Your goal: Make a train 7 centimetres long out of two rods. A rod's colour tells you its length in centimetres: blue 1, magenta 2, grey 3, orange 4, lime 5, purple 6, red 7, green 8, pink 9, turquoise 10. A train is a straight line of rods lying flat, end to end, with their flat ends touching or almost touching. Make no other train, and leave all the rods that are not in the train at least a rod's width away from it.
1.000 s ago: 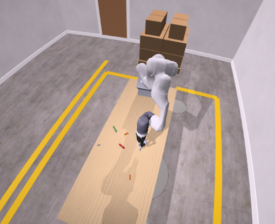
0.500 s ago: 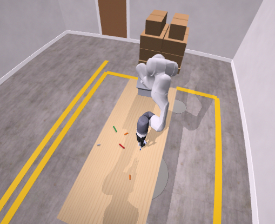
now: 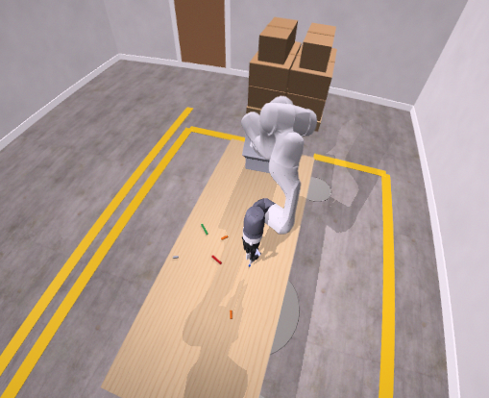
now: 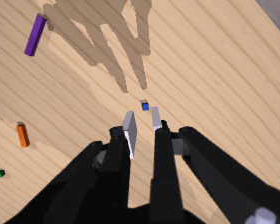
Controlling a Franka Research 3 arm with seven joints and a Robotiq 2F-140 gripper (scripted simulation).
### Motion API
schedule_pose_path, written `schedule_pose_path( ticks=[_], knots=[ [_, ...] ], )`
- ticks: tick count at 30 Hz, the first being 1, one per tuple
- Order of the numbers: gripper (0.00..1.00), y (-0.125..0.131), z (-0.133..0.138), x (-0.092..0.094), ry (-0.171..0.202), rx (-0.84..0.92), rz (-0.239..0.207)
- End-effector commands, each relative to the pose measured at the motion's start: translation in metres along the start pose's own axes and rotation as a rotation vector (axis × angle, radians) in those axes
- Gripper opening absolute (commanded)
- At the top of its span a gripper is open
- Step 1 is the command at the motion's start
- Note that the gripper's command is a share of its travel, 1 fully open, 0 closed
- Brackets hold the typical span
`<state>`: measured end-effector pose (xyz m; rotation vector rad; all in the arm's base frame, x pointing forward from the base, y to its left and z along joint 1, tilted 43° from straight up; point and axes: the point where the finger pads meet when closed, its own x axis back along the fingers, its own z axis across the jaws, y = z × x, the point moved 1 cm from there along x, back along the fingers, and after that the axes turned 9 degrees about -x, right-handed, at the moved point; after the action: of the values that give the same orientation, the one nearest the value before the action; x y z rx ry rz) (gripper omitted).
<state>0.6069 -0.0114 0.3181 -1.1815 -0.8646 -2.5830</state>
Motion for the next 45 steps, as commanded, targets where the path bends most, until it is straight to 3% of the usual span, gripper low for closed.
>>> schedule_pose_path(
  ticks=[1,45],
  knots=[
    [0.23,0.0,0.0,-0.002,0.001,-0.006,-0.001],
    [0.23,0.0,0.001,-0.049,0.001,-0.006,-0.001]
  ],
)
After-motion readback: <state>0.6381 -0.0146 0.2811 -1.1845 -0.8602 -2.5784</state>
